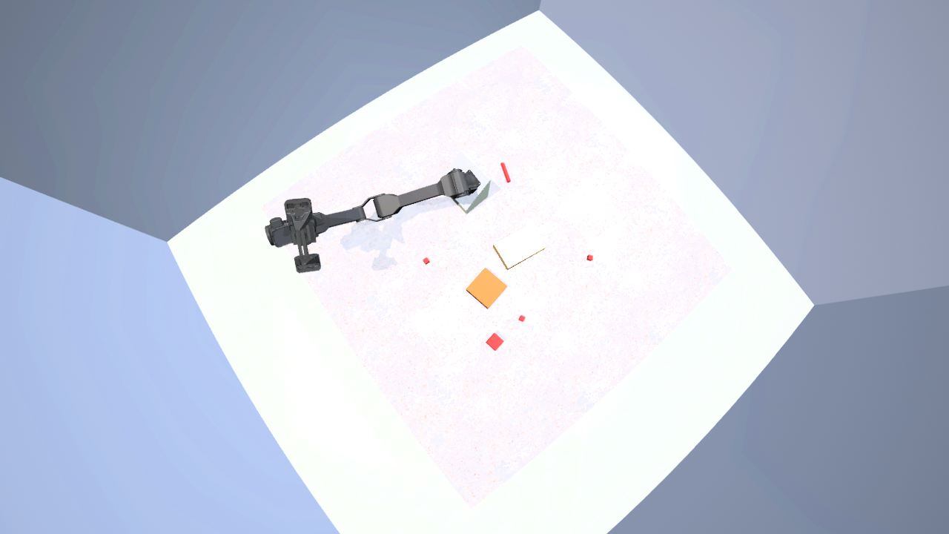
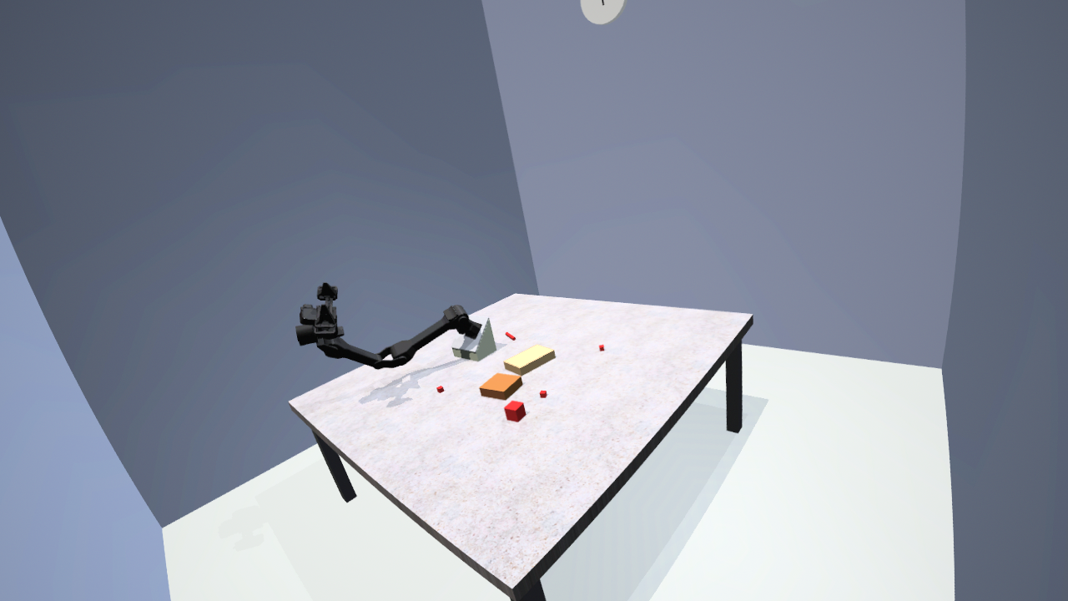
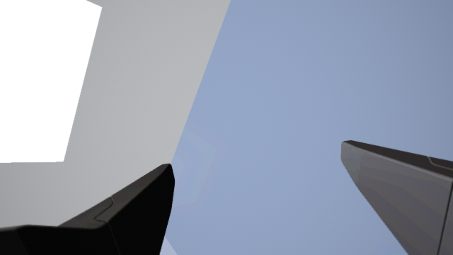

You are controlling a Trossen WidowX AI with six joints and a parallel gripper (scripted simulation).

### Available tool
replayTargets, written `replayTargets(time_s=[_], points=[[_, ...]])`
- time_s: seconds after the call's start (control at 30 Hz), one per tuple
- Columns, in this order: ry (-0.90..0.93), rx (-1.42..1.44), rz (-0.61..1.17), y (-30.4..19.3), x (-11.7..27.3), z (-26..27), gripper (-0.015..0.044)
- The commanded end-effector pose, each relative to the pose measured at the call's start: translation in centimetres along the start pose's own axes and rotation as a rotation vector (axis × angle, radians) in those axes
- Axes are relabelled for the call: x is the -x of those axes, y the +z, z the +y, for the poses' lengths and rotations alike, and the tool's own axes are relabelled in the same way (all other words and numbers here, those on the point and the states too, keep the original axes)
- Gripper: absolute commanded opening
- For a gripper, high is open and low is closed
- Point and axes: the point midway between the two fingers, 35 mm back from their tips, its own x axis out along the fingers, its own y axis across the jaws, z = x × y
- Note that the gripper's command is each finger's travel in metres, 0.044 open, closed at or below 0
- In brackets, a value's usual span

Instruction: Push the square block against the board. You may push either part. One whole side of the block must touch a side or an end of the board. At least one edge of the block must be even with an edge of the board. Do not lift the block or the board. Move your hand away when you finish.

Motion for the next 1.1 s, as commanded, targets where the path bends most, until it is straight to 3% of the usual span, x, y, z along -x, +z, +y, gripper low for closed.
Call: replayTargets(time_s=[0.0,0.17,0.47,0.7,1.07], points=[[0.000,0.000,0.000,0.0,0.0,0.0,0.0374],[-0.010,0.027,0.030,-0.5,-0.9,0.7,0.0243],[-0.067,0.154,0.210,-4.8,-7.3,3.9,0.0006],[-0.144,0.234,0.368,-9.6,-12.6,5.1,0.0000],[-0.282,0.394,0.623,-17.3,-17.8,3.7,0.0000]])
